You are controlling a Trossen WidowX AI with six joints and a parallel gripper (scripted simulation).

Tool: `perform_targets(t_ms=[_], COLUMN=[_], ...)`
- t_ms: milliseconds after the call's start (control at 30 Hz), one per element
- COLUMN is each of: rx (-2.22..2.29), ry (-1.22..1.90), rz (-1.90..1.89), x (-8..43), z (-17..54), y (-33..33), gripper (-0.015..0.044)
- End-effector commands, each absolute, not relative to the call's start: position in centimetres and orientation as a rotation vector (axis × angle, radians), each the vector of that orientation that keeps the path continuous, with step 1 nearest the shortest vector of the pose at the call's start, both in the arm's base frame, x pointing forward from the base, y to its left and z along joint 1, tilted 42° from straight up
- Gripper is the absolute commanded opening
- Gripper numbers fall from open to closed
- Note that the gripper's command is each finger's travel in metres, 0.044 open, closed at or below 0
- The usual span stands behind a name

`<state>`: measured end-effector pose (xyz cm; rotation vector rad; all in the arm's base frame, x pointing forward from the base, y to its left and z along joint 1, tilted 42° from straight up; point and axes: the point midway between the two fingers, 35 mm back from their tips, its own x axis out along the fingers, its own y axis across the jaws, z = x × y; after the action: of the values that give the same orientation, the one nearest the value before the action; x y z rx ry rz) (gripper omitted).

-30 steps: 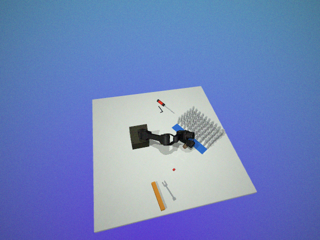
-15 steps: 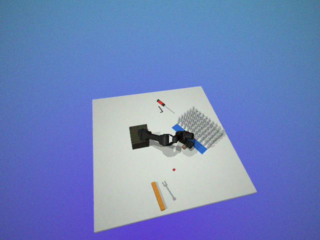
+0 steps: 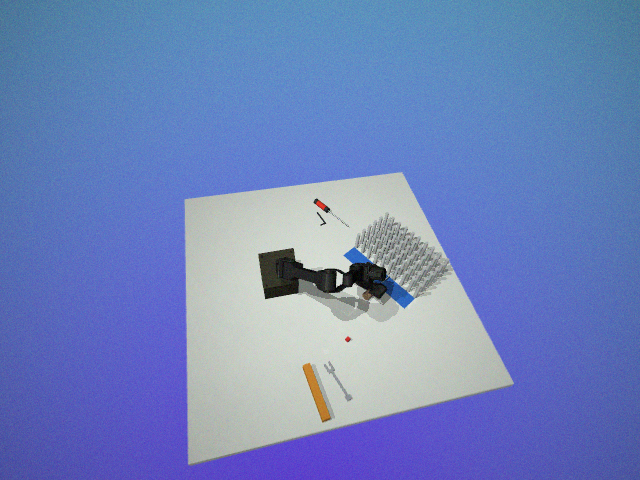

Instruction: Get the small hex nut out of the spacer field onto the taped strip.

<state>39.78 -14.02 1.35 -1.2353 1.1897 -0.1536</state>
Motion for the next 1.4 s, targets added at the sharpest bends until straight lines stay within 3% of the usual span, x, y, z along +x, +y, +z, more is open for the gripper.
perform_targets(t_ms=[0,1367], rx=[-1.240,-1.240], ry=[1.190,1.193], rz=[-0.154,-0.154], x=[39.5,37.0], z=[1.6,2.4], y=[-14.2,-15.4], gripper=[0.0000,0.0000])
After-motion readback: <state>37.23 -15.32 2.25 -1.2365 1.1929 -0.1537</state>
